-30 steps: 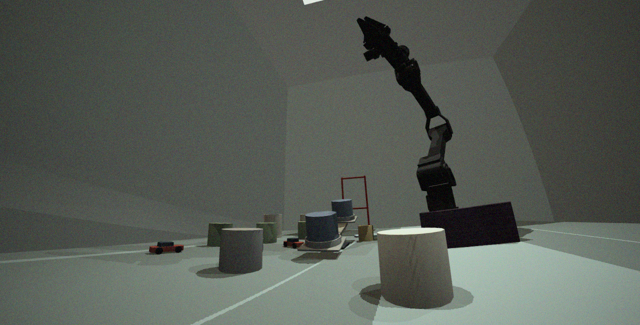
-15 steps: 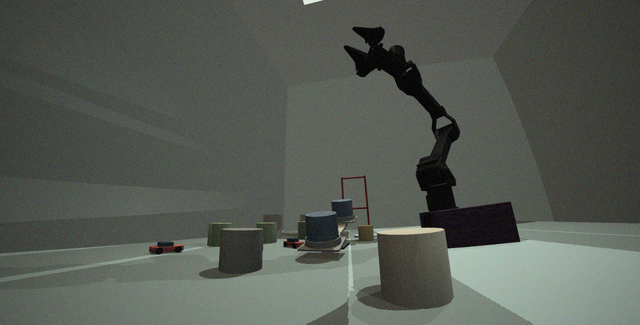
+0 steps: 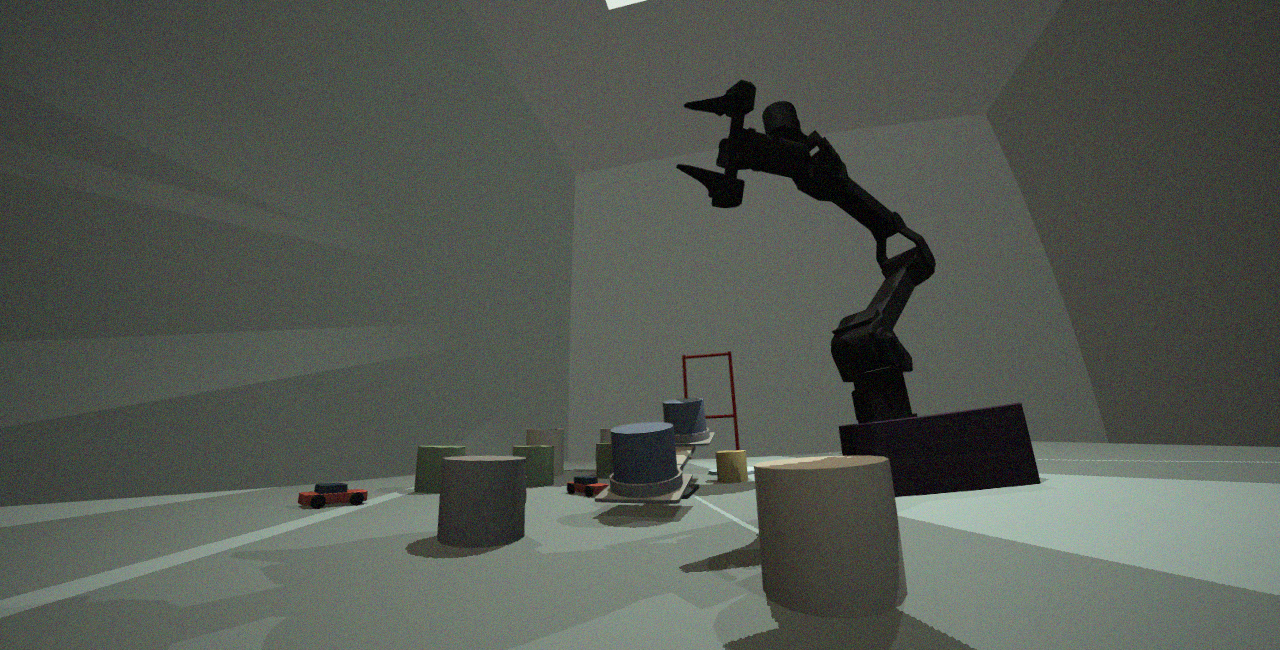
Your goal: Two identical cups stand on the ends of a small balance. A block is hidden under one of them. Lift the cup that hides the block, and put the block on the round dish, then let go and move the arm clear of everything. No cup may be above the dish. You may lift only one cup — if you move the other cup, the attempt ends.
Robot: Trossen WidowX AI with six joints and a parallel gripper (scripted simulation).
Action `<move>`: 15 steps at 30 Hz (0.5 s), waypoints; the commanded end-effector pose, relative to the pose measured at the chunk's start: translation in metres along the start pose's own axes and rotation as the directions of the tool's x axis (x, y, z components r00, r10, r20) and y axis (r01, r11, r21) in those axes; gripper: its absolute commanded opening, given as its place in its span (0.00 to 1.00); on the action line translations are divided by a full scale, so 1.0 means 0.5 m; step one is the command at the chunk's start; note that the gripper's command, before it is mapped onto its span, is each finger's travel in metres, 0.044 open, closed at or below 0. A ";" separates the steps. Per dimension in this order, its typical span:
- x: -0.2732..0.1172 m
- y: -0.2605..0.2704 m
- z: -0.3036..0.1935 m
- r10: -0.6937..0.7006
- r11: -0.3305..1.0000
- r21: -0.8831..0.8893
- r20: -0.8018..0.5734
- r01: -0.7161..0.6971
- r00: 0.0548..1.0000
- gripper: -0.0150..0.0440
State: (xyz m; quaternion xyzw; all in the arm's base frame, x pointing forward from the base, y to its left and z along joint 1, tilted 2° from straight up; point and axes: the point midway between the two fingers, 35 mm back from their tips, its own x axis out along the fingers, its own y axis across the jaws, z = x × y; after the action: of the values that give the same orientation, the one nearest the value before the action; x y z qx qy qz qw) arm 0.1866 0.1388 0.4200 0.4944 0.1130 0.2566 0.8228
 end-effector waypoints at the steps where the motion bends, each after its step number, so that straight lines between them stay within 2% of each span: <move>1: -0.001 -0.050 -0.007 -0.089 0.992 -0.091 -0.001 0.089 0.996 1.00; 15: -0.032 -0.237 -0.033 -0.421 0.828 -0.409 -0.002 0.384 0.907 1.00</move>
State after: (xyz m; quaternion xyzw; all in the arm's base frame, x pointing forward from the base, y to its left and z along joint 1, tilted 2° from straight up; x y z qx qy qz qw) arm 0.2027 0.1061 0.3251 0.3065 0.1813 0.1378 0.9242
